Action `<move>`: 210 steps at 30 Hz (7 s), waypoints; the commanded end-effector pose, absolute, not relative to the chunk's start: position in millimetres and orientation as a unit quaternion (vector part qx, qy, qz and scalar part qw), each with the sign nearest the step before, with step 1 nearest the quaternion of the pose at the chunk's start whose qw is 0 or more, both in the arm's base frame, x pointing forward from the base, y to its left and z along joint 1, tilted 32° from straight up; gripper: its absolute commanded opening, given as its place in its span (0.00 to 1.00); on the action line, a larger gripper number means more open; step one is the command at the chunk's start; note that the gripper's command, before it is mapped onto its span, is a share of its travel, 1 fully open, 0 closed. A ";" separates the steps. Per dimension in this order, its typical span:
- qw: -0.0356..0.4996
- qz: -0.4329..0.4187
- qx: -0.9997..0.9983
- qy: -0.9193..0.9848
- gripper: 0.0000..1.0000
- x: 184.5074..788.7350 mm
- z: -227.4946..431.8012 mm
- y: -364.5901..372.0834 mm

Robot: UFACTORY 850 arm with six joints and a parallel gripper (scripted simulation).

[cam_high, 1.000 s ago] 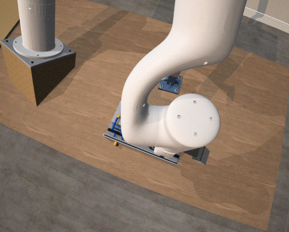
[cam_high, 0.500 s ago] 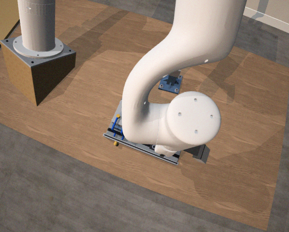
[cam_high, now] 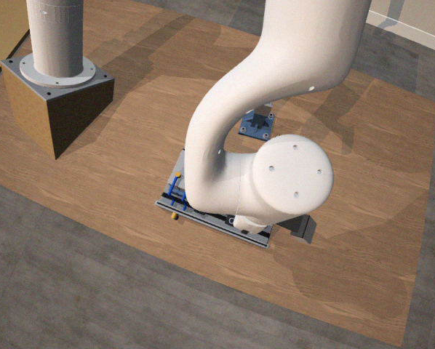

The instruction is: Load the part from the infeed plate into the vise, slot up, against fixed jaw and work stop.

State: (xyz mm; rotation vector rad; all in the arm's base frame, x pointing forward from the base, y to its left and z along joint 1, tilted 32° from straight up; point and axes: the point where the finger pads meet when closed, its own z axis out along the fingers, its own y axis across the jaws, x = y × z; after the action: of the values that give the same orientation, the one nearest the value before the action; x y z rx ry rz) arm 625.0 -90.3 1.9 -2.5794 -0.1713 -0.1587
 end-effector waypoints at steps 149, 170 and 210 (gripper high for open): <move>0.272 -0.060 -0.958 -0.064 0.00 626.5 21.4 -130.5; 0.272 -0.060 -0.958 -0.064 0.00 624.5 42.8 -144.0; 0.272 -0.060 -0.958 -0.064 0.00 624.5 42.9 -144.0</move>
State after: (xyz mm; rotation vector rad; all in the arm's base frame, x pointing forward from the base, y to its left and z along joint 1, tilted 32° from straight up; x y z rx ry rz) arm 623.8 -143.2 42.0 -2.5792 -0.1712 -0.1587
